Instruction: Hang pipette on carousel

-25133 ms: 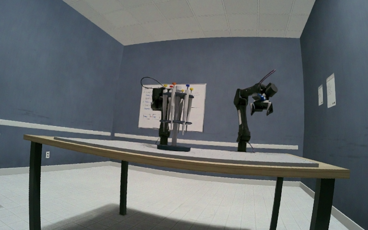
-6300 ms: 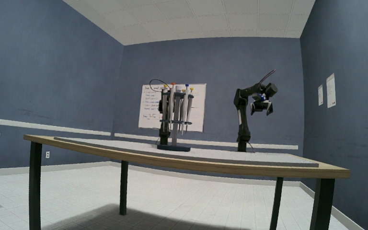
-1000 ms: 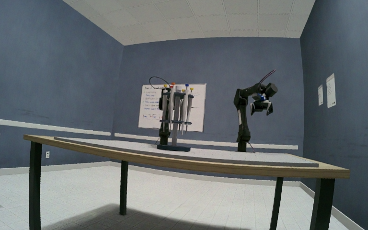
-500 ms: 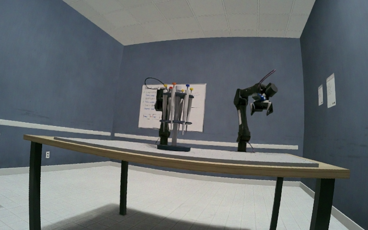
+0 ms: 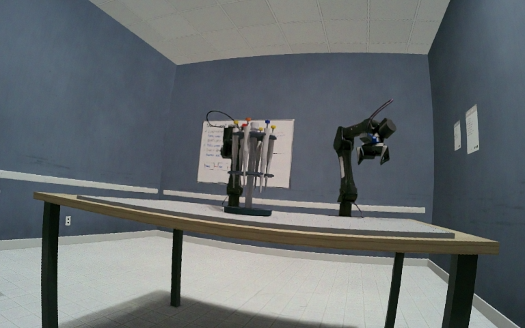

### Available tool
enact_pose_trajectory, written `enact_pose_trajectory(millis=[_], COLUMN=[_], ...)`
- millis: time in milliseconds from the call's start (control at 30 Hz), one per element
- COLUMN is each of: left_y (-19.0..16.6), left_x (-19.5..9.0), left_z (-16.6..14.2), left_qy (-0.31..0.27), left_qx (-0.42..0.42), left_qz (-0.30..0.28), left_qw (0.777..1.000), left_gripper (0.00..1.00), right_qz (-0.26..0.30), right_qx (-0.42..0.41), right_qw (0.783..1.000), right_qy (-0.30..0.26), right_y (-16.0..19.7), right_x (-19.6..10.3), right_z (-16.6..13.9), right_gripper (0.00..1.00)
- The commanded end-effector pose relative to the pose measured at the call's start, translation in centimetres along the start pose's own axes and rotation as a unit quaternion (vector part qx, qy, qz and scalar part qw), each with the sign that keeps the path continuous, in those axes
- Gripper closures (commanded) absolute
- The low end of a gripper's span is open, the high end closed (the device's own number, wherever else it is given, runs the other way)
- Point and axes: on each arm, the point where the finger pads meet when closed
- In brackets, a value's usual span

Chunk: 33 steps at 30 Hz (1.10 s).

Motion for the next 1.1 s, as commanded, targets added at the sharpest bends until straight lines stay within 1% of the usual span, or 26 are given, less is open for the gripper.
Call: enact_pose_trajectory(millis=[0,233,267,300,367,467,533,600,667,1067], left_y=[0.3,0.3,0.3,0.3,0.3,0.3,0.3,0.3,0.3,0.3], left_x=[-0.5,-0.5,-0.5,-0.5,-0.5,-0.5,-0.5,-0.5,-0.5,-0.5], left_z=[0.8,0.8,0.8,0.8,0.8,0.8,0.8,0.8,0.8,0.8], left_qy=[-0.015,-0.015,-0.015,-0.015,-0.015,-0.015,-0.015,-0.015,-0.015,-0.015], left_qx=[0.012,0.012,0.012,0.012,0.012,0.012,0.012,0.012,0.012,0.012], left_qz=[0.007,0.007,0.007,0.007,0.007,0.007,0.007,0.007,0.007,0.007], left_qw=[1.0,1.0,1.0,1.0,1.0,1.0,1.0,1.0,1.0,1.0], left_gripper=[0.0,0.0,0.0,0.0,0.0,0.0,0.0,0.0,0.0,0.0], right_qz=[0.024,0.024,0.03,0.048,0.048,0.101,0.102,0.104,0.113,0.113], right_qx=[-0.022,-0.022,-0.015,-0.016,-0.016,-0.012,-0.012,-0.023,-0.026,-0.026], right_qw=[0.998,0.998,0.999,0.998,0.998,0.995,0.995,0.994,0.993,0.993], right_qy=[-0.046,-0.046,-0.029,-0.026,-0.026,-0.008,-0.008,-0.024,-0.027,-0.027], right_y=[1.7,1.7,0.2,0.2,0.2,0.1,0.1,0.7,1.6,1.6], right_x=[-0.1,-0.1,0.3,0.2,0.2,0.2,0.2,-0.4,-0.1,-0.1], right_z=[4.2,4.2,2.5,2.5,2.5,2.0,2.0,3.9,3.9,3.9], right_gripper=[0.88,0.88,0.88,0.88,0.88,0.88,0.88,0.88,0.88,0.88])
Point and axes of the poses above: on each arm, the point where the finger pads meet when closed, its own x axis out along the fingers, its own y axis across the jaws, z = x × y, and after that the axes turned 8 degrees about x, right-handed
